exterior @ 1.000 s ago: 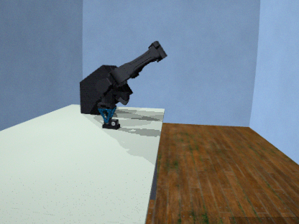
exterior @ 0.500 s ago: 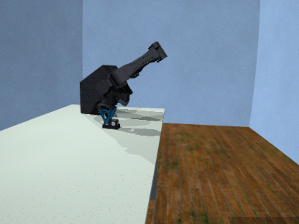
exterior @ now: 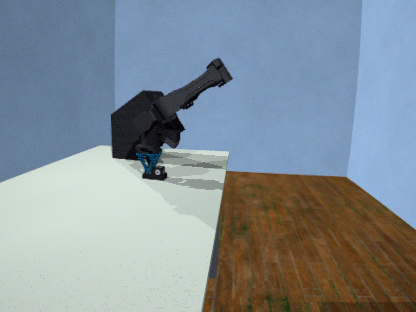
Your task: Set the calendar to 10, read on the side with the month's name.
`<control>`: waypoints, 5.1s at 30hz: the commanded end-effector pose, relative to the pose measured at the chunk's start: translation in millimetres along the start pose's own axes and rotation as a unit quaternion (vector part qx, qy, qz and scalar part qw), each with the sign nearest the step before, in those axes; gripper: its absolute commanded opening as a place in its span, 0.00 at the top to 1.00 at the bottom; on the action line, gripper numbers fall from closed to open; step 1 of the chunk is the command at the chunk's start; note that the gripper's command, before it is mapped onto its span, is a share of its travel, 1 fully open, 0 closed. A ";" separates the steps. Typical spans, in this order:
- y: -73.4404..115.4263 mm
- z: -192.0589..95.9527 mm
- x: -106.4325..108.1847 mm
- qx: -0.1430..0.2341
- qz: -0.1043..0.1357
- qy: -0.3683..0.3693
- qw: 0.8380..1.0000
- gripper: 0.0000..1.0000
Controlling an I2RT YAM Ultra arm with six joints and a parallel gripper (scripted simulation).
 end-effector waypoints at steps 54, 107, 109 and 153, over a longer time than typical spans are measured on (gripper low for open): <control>2.4 -0.7 -1.2 0.001 -0.004 -0.001 1.000 0.73; 13.8 -0.7 -1.1 0.001 -0.004 -0.001 1.000 0.53; 21.9 -0.7 -1.1 0.001 -0.004 -0.001 1.000 0.53; 92.5 -0.6 -0.7 0.001 -0.004 -0.001 1.000 0.00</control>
Point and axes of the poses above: the point where the finger pads meet when closed, its own y axis back along the fingers, its own x axis across the jaws, z = x × y, the point moved 10 cm from there along y, back along the fingers, and after that the axes turned 12 degrees about y, right-handed, at the moved point
